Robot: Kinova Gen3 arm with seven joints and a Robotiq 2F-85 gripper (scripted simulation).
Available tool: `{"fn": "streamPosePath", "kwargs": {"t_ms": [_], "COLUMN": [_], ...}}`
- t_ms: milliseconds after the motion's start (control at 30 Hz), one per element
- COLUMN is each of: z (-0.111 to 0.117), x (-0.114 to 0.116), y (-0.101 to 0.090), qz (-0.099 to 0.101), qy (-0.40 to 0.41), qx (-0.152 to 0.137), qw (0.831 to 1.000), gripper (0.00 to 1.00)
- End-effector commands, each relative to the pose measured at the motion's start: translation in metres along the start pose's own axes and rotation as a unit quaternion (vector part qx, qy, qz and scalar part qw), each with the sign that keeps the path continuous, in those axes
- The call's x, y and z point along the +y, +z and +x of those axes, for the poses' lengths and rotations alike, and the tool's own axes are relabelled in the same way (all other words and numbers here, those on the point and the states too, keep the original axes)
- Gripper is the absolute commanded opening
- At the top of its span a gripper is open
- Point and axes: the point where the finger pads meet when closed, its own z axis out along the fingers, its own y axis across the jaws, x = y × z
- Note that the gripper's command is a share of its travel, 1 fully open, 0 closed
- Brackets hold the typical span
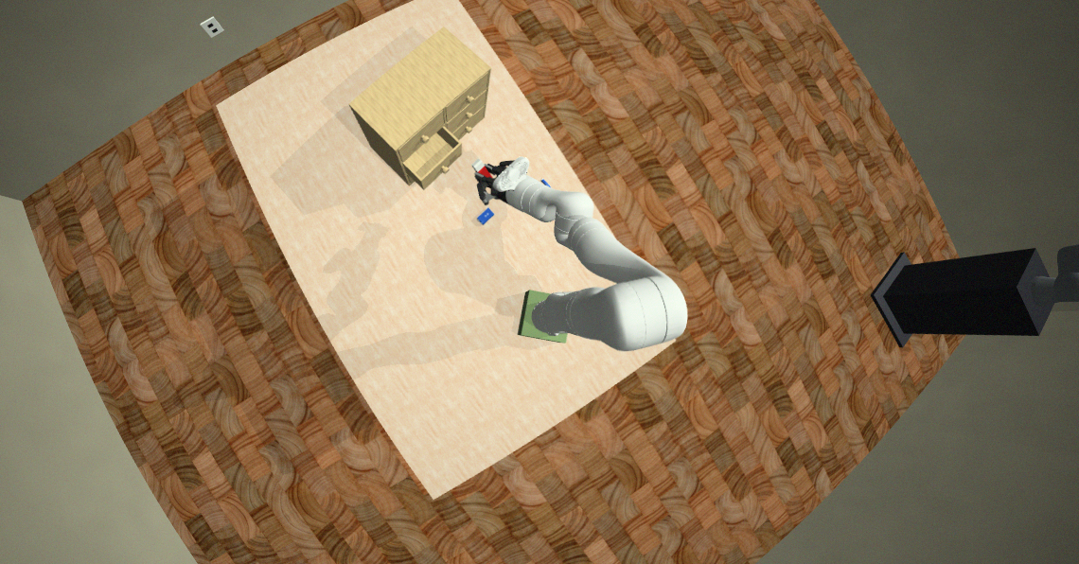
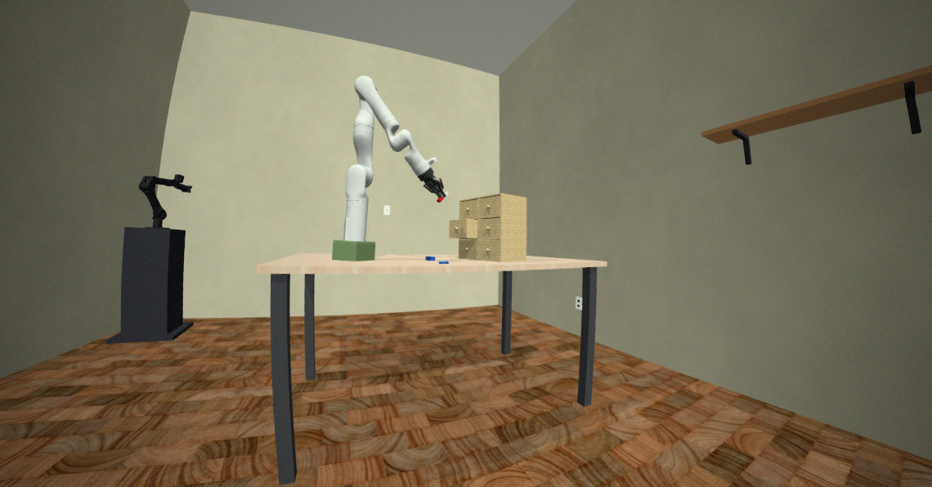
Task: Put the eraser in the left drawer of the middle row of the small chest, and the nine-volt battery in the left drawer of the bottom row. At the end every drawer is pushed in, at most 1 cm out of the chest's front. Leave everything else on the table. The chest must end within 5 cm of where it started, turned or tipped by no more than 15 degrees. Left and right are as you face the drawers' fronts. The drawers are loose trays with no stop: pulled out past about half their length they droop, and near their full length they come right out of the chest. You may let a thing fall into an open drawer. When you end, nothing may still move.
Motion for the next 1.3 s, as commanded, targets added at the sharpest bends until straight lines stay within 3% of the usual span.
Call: {"fn": "streamPosePath", "kwargs": {"t_ms": [0, 300, 700, 1200, 1267], "z": [0.001, 0.004, 0.014, 0.042, 0.042], "x": [0.0, 0.0, 0.0, 0.0, 0.0], "y": [0.002, 0.009, 0.032, 0.096, 0.096], "qz": [0.001, 0.001, 0.001, 0.001, 0.001], "qy": [0.0, 0.0, 0.0, 0.0, 0.0], "qx": [0.0, 0.0, 0.0, 0.0, 0.0], "qw": [1.0, 1.0, 1.0, 1.0, 1.0], "gripper": [0.19, 0.19, 0.19, 0.19, 0.19]}}
